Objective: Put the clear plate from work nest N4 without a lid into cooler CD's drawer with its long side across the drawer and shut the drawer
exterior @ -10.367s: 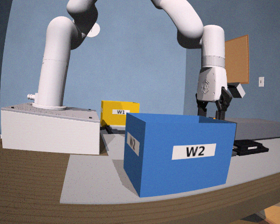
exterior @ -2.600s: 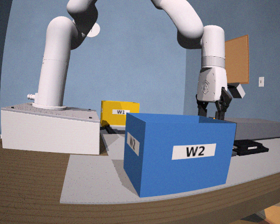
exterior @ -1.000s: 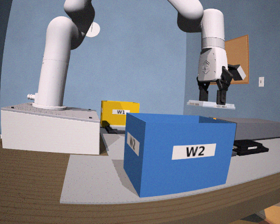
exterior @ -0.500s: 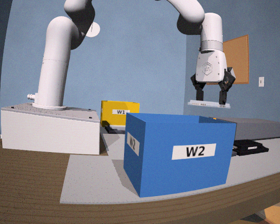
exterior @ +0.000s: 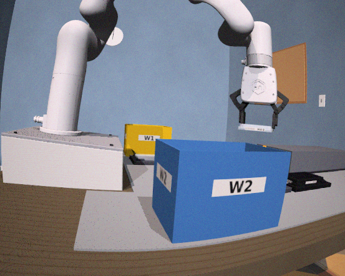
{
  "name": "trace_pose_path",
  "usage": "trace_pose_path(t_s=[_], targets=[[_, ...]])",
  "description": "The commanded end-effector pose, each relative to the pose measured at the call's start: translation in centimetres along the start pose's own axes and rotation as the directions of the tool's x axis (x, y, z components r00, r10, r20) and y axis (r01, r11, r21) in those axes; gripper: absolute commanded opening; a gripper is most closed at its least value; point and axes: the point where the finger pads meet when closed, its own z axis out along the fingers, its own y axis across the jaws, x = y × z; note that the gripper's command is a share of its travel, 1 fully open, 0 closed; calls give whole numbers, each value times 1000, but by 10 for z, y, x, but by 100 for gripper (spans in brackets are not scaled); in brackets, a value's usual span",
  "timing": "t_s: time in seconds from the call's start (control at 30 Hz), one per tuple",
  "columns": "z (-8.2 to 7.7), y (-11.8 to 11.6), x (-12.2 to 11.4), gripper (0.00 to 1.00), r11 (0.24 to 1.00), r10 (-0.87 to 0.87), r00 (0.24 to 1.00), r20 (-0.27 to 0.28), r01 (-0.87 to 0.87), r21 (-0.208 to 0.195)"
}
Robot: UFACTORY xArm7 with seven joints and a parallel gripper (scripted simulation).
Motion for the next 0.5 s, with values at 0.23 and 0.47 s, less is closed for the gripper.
trace_pose_path(t_s=[0.23,0.47], targets=[[-2,-5,29,0,931,-366,931,-12,366,0],[-2,-8,45,0,839,-543,839,-12,543,-3]])
